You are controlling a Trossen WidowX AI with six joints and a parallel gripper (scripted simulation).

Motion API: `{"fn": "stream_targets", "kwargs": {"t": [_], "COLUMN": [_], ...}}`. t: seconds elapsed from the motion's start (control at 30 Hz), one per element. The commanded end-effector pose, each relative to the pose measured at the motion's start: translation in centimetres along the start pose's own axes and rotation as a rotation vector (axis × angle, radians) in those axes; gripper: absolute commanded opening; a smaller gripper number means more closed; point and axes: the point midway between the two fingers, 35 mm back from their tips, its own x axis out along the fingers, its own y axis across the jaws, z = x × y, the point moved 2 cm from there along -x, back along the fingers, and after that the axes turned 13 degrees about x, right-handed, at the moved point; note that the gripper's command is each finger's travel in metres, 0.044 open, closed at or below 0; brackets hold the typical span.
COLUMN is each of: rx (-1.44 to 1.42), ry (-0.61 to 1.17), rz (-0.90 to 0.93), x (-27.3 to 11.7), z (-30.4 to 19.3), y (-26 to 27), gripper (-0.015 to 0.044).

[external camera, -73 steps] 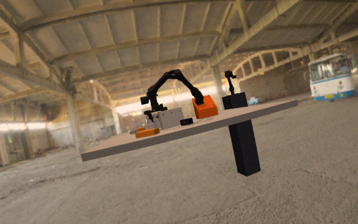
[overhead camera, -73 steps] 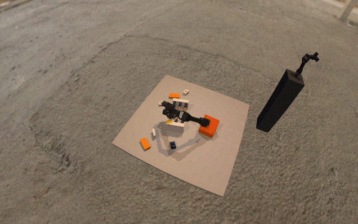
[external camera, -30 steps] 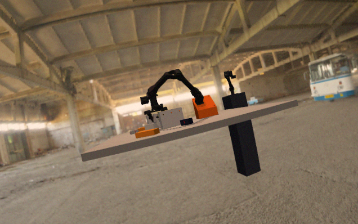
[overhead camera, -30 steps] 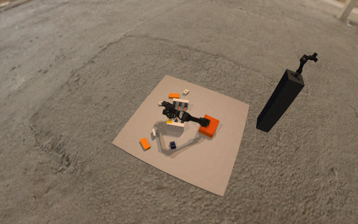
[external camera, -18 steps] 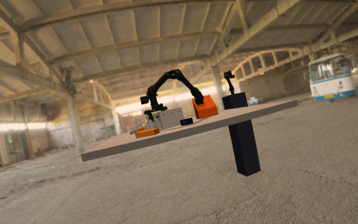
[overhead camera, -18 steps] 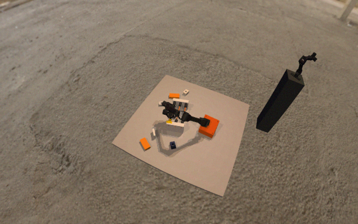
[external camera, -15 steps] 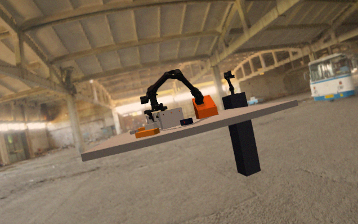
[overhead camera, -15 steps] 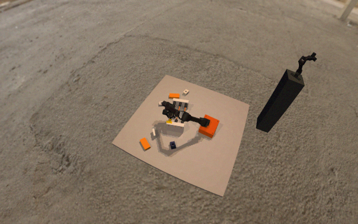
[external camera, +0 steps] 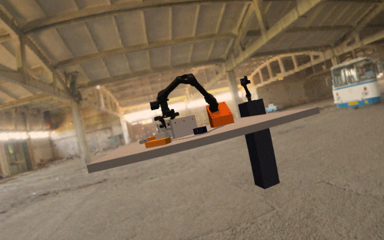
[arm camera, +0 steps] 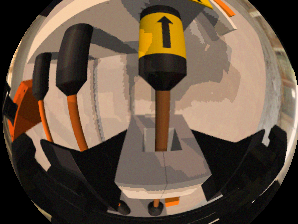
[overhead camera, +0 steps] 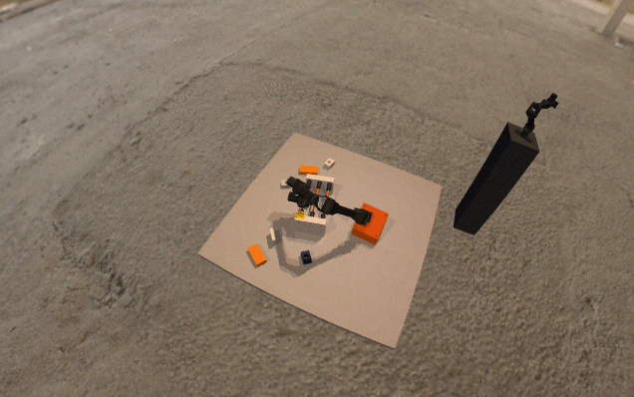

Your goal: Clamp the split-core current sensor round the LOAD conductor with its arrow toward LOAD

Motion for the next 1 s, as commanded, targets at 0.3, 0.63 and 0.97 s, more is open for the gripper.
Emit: {"fn": "stream_targets", "kwargs": {"t": [0.3, 0.63, 0.97], "rx": [0.001, 0.001, 0.001], "ry": [0.0, 0.0, 0.0], "rz": [0.002, 0.002, 0.001], "x": [0.05, 0.05, 0.0], "z": [0.0, 0.0, -0.02], "y": [0.03, 0.03, 0.01], "gripper": [0.0105, 0.0368, 0.0256]}}
